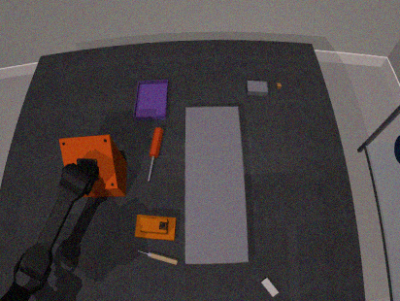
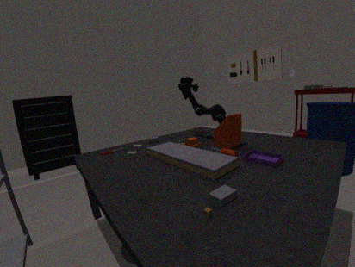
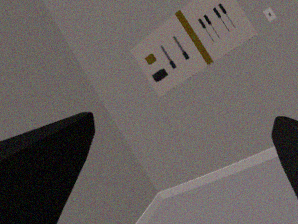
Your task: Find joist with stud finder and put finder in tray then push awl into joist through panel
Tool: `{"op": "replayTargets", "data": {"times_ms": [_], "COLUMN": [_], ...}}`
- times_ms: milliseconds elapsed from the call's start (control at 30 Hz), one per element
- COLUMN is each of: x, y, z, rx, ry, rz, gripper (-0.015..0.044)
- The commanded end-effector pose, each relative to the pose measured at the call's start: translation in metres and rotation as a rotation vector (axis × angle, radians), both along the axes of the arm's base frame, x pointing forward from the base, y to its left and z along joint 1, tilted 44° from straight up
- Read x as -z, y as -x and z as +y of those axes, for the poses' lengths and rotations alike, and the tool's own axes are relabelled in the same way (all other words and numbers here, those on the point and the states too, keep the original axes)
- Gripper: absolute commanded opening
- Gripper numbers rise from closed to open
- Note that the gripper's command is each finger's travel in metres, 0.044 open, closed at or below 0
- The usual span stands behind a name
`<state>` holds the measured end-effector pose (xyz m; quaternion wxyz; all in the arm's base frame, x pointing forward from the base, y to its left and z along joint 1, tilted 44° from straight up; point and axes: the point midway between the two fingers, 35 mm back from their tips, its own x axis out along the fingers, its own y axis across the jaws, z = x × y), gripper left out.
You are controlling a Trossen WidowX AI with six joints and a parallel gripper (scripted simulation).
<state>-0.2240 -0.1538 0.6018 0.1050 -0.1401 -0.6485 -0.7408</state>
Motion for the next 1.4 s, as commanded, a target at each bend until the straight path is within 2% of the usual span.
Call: {"op": "replayTargets", "data": {"times_ms": [0, 33, 367, 733, 1067, 1367], "x": [-0.001, -0.004, -0.057, -0.064, -0.007, 0.089], "y": [-0.001, -0.002, -0.063, -0.190, -0.333, -0.447], "z": [0.002, 0.007, 0.114, 0.222, 0.275, 0.273], "rx": [-0.002, -0.007, -0.130, -0.324, -0.571, -0.825], "ry": [0.010, 0.040, 0.551, 0.883, 0.897, 0.629], "rz": [0.006, 0.024, 0.459, 1.080, 1.698, 2.202], "gripper": [0.0426, 0.0440, 0.0440, 0.0440, 0.0440, 0.0440]}}
